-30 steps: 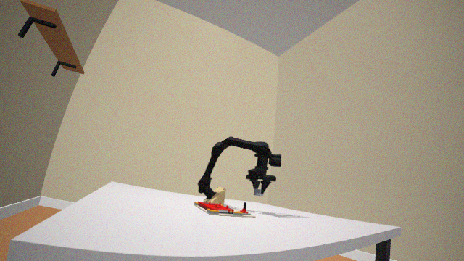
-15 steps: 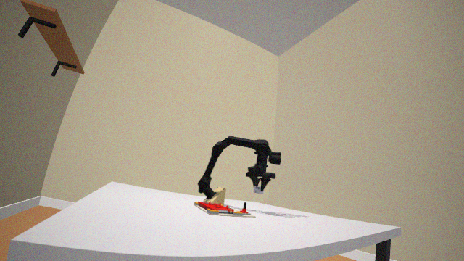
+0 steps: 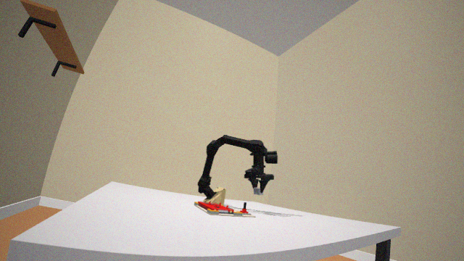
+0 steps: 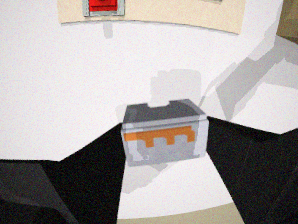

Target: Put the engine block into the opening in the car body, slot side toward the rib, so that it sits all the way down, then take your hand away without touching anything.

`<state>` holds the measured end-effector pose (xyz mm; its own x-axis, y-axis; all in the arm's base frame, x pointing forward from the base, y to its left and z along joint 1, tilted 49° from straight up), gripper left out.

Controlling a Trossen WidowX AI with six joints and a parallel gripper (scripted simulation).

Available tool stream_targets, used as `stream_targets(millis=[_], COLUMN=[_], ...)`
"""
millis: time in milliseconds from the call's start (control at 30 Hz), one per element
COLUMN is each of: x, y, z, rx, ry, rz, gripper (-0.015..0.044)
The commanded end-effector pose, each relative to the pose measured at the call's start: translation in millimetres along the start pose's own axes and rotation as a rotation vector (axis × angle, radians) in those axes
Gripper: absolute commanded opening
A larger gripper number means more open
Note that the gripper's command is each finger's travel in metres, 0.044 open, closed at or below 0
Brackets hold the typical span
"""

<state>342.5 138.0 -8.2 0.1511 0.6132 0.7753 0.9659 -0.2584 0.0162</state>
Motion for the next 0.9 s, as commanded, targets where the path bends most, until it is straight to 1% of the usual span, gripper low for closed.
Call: stream_targets(millis=[0,433,733,867], x=[3,-8,-8,-16], y=[3,9,10,11], z=[-10,-40,-42,-47], rx=[-0.001,0.004,0.005,0.006], ry=[0.116,0.544,0.570,0.629], rz=[0.017,0.095,0.096,0.110], gripper=[0.0000,0.0000,0.0000,0.0000])
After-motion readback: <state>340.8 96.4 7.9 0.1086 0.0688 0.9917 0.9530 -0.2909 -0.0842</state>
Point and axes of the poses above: the point midway between the two fingers, 35 mm back from their tips, its own x axis back along the fingers, its own y axis across the jaws, z = x × y, the point moved 4 cm from there along x, back along the fingers, and after that the axes turned 11 degrees about -x, right-handed, at the moved point
